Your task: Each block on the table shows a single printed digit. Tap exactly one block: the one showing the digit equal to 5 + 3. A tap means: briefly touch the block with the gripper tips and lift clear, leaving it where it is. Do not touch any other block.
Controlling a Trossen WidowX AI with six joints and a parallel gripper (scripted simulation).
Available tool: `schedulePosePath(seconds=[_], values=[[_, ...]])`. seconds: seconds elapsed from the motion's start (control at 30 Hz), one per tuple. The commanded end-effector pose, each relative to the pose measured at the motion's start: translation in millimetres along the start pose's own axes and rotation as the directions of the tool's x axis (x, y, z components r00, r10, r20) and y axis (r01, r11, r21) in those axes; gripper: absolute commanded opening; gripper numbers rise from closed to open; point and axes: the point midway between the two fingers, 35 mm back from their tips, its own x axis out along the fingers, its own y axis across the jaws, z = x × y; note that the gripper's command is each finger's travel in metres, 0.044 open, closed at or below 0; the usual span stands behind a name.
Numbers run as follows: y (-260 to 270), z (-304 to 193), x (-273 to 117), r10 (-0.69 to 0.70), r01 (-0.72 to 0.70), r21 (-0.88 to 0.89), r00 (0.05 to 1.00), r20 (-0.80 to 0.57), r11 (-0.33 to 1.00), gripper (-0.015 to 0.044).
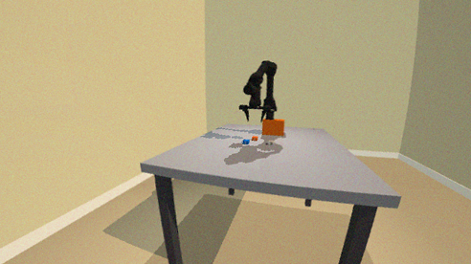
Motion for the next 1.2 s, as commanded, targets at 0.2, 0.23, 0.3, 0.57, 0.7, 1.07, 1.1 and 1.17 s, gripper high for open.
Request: schedulePosePath(seconds=[0.2,0.23,0.3,0.57,0.7,1.07,1.1,1.17], values=[[2.6,-11.7,68.6,0.008,-0.007,0.006,0.999,-0.038,1.0,0.0111],[2.6,-11.7,68.6,0.008,-0.007,0.006,0.999,-0.038,1.0,0.0085],[2.6,-11.7,68.6,0.008,-0.007,0.006,0.999,-0.038,1.0,0.0033],[2.6,-11.7,68.6,0.008,-0.007,0.006,0.999,-0.038,1.0,0.002],[2.6,-11.7,71.0,0.008,-0.007,0.006,0.999,-0.038,1.0,0.002],[2.7,-12.2,88.6,0.008,-0.007,0.006,0.999,-0.038,1.0,0.002],[2.7,-12.4,90.2,0.008,-0.007,0.006,0.999,-0.038,1.0,0.002],[2.8,-12.6,93.4,0.008,-0.007,0.006,0.999,-0.038,1.0,0.002]])
